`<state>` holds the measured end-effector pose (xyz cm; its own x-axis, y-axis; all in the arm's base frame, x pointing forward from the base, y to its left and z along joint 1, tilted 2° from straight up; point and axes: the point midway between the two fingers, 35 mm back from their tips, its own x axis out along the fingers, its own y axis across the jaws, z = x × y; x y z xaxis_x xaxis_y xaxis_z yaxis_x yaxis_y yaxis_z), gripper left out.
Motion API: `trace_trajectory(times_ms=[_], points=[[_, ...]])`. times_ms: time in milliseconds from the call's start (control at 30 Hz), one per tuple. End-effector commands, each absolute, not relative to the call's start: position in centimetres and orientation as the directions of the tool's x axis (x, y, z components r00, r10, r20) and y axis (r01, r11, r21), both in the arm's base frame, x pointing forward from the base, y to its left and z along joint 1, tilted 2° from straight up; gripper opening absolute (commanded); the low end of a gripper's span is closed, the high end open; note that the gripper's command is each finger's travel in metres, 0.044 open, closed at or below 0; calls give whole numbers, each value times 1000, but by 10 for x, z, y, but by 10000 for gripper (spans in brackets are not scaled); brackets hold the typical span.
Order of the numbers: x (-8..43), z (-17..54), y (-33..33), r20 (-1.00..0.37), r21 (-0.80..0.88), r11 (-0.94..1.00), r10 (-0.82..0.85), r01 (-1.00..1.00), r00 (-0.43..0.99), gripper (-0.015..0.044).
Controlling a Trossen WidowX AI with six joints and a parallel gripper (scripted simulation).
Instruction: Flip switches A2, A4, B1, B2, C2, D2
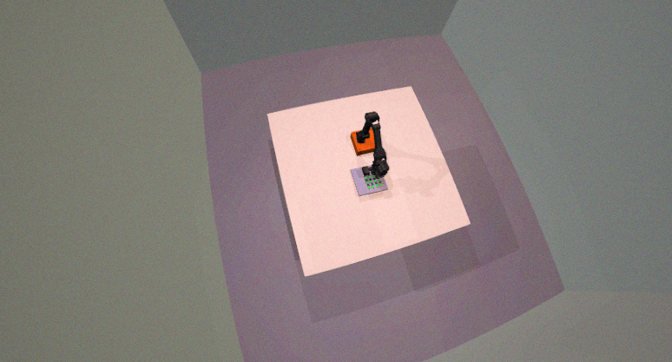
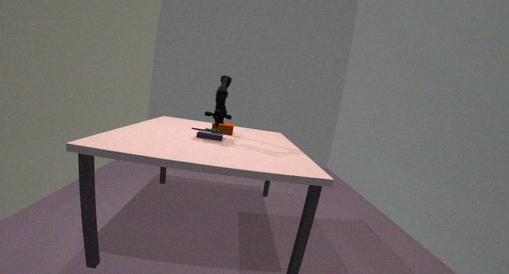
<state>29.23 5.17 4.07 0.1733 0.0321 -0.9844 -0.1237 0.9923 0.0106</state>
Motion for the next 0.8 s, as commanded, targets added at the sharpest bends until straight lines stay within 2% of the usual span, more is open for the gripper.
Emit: trace_trajectory(times_ms=[0,767], points=[[293,34,53,-985,15,992,36,-125,167,0],[294,25,53,-985,15,992,36,-125,167,0]])
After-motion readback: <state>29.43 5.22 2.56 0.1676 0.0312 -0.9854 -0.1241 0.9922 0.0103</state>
